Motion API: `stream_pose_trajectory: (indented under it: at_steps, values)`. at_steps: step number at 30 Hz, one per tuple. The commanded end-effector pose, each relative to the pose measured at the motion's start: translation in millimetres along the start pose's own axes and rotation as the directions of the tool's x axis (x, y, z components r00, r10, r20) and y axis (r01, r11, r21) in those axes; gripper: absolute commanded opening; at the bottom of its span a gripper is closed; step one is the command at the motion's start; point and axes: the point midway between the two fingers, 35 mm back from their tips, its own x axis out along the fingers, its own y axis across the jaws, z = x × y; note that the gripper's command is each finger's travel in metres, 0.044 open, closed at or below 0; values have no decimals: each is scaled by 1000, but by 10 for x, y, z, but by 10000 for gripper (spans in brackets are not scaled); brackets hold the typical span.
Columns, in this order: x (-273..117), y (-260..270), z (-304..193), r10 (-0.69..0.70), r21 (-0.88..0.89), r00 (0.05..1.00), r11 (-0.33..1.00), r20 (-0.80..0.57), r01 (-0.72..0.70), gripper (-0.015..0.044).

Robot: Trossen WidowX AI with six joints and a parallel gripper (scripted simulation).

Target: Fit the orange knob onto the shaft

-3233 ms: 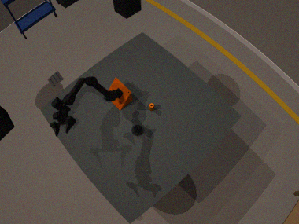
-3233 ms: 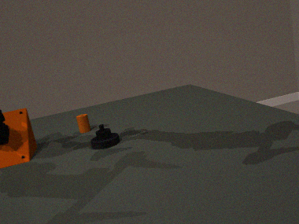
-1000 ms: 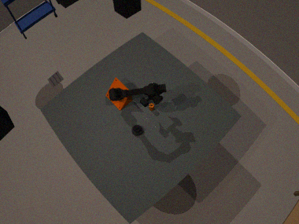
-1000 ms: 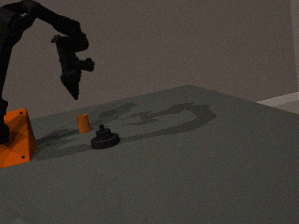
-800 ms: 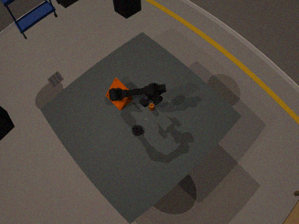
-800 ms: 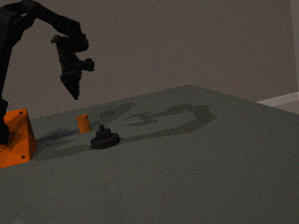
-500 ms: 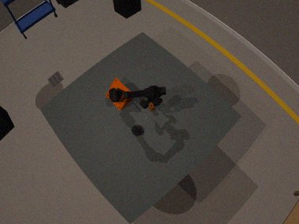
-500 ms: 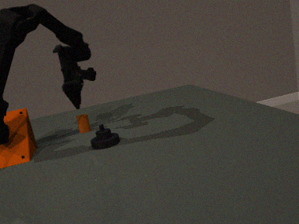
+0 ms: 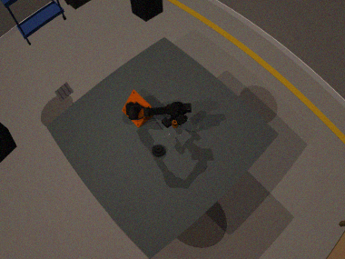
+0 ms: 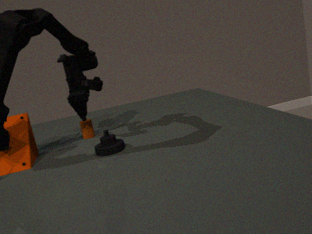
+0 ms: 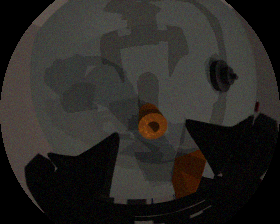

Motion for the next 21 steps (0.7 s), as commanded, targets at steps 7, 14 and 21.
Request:
stream_pose_trajectory:
  at_steps: [7,14,21]
  values:
    - [195,-9,-6,-8,-9,1000,1000,-3,8,440]
    - [308,-9,-5,-8,-9,1000,1000,-3,8,440]
    - [420,-12,-7,-9,-9,1000,1000,-3,9,440]
